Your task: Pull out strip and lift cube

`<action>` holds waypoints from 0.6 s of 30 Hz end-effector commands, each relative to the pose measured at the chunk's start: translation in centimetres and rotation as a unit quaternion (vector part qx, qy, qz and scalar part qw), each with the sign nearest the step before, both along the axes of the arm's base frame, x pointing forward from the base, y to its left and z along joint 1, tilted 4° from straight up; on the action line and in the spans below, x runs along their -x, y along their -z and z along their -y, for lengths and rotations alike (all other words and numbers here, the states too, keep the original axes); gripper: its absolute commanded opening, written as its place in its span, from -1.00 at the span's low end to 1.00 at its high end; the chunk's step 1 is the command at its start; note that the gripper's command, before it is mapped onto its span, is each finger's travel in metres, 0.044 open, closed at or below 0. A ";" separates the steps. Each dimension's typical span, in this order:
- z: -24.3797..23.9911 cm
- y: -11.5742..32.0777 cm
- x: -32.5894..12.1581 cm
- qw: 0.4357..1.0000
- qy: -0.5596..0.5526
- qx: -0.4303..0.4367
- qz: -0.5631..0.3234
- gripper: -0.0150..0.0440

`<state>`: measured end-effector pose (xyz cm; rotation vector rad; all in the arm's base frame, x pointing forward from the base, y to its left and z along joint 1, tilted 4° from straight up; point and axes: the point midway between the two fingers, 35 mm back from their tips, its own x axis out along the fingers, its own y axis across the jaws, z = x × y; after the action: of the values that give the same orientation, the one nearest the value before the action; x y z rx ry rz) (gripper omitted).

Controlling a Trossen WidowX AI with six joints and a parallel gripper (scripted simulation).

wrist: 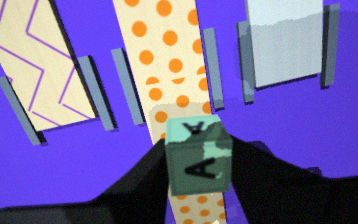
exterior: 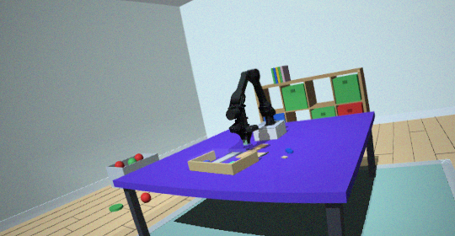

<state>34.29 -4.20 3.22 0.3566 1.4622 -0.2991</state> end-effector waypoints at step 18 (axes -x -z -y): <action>-0.5 -3.0 4.5 1.000 -0.003 -0.001 -0.002 -0.49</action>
<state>29.71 -3.74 5.05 0.3564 1.4782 -0.3013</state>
